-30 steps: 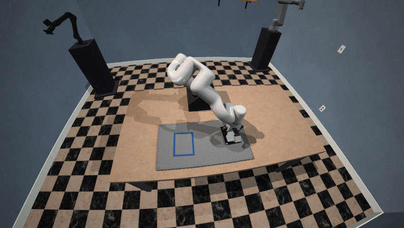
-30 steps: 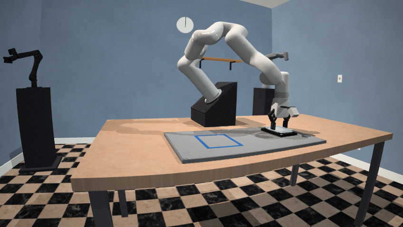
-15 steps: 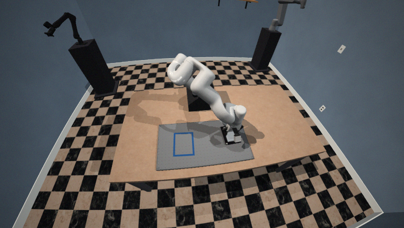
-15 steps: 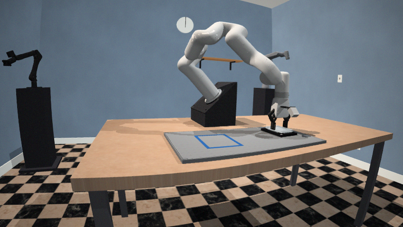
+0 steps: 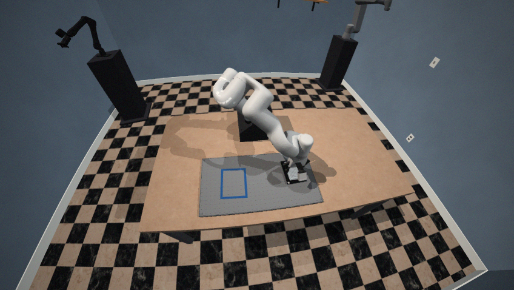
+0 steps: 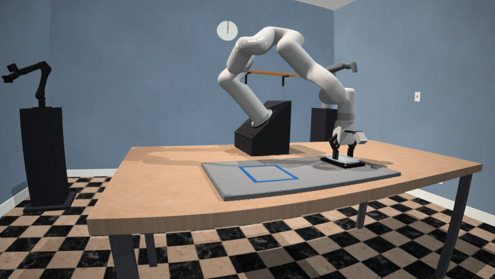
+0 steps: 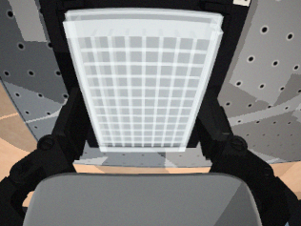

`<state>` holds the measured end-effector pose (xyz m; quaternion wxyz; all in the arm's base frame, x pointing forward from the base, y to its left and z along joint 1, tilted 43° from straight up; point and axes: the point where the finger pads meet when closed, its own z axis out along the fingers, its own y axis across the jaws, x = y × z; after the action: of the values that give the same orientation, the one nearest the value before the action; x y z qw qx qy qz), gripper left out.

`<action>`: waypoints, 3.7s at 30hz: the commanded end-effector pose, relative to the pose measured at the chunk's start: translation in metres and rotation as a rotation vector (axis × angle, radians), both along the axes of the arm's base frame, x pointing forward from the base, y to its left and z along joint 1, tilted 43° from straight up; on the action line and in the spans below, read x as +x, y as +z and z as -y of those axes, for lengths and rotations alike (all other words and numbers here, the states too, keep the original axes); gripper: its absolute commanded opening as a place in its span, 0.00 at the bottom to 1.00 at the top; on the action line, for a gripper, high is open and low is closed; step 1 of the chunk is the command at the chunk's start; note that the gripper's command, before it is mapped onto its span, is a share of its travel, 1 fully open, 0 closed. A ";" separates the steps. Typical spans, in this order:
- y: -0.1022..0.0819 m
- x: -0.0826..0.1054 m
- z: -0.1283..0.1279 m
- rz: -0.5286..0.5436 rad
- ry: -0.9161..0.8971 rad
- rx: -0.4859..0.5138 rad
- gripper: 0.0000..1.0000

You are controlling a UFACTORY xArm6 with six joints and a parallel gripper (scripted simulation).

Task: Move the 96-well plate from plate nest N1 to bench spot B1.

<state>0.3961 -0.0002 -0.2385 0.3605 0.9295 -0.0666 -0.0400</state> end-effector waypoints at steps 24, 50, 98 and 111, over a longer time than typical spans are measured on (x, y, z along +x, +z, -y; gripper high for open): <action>0.006 0.003 -0.006 0.004 0.001 0.002 0.00; 0.016 0.004 -0.015 0.004 0.001 0.002 0.00; 0.060 0.012 -0.055 0.004 0.001 0.002 0.00; 0.065 0.011 -0.050 0.048 -0.048 -0.006 0.00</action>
<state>0.4060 0.0532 -0.1791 0.3605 0.9294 -0.0681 -0.0394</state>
